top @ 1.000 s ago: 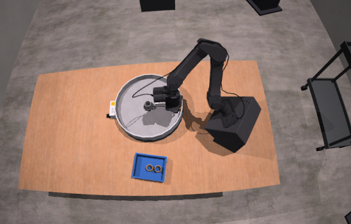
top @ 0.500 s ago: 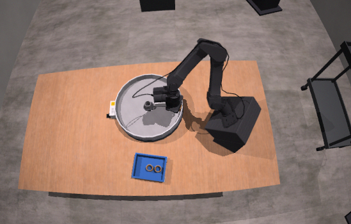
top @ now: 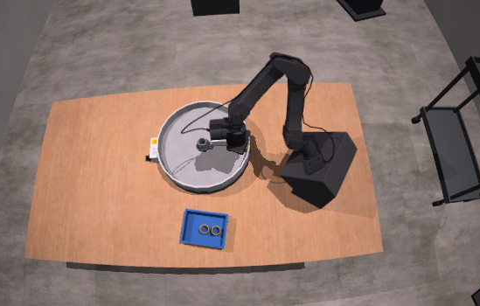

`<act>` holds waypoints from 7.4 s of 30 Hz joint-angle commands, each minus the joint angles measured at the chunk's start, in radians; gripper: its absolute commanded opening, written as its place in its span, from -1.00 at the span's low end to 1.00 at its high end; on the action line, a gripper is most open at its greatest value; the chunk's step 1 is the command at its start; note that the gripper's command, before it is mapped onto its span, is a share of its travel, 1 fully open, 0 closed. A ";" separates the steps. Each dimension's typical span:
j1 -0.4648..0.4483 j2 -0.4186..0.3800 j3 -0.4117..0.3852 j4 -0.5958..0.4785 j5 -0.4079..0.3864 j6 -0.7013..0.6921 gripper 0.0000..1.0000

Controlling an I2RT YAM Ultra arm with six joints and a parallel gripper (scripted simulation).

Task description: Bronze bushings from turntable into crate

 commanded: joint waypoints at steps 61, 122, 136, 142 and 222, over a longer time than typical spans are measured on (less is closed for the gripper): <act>-0.184 0.502 0.827 -0.194 -0.119 -0.174 -1.00; -0.211 0.525 0.787 -0.095 -0.142 -0.201 -1.00; -0.208 0.533 0.788 -0.095 -0.136 -0.194 -1.00; -0.204 0.552 0.790 -0.096 -0.128 -0.189 -1.00; -0.199 0.547 0.792 -0.098 -0.125 -0.185 -1.00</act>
